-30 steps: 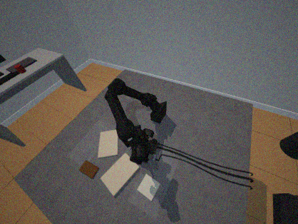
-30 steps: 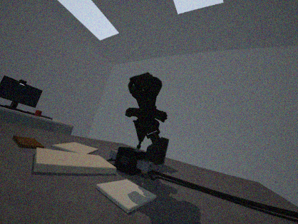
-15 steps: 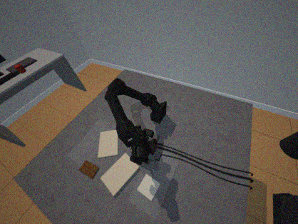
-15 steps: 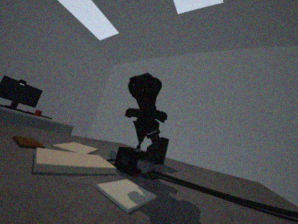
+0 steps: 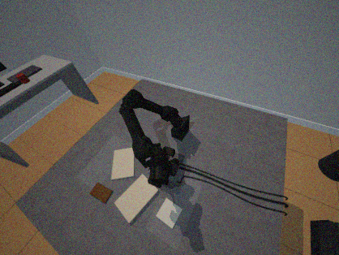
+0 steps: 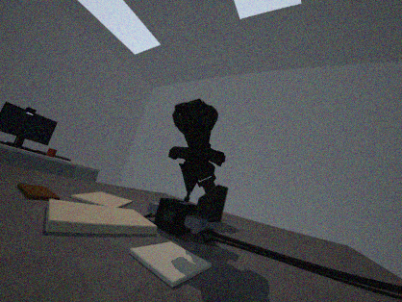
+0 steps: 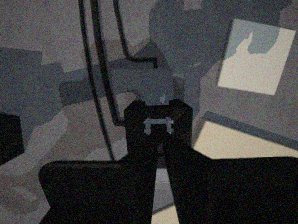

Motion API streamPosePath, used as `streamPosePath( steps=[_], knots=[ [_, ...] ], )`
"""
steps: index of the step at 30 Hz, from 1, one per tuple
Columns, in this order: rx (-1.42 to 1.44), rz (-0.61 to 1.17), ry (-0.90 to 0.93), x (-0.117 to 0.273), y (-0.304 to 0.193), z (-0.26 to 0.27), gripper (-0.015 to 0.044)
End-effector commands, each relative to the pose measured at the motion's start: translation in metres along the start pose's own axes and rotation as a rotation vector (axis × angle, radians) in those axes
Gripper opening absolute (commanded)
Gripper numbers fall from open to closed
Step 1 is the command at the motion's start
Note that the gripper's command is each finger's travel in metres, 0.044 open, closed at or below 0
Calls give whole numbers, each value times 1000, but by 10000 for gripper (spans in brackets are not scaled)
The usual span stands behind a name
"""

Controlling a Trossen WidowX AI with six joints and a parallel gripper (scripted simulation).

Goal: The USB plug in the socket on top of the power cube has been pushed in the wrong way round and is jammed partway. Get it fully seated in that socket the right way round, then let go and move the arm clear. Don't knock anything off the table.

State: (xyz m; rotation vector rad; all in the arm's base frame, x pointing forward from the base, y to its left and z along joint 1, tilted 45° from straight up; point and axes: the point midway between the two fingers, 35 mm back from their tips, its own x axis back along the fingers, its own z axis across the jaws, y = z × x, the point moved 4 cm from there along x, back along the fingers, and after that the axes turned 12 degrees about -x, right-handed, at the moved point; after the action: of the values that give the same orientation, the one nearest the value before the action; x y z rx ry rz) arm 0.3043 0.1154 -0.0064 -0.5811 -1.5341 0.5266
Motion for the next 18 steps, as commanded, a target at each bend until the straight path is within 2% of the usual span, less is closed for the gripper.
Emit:
streamPosePath(
  steps=[1,18],
  knots=[
    [4,2,-1,-1,0,0,0],
    [4,2,-1,-3,0,0,0]
  ],
)
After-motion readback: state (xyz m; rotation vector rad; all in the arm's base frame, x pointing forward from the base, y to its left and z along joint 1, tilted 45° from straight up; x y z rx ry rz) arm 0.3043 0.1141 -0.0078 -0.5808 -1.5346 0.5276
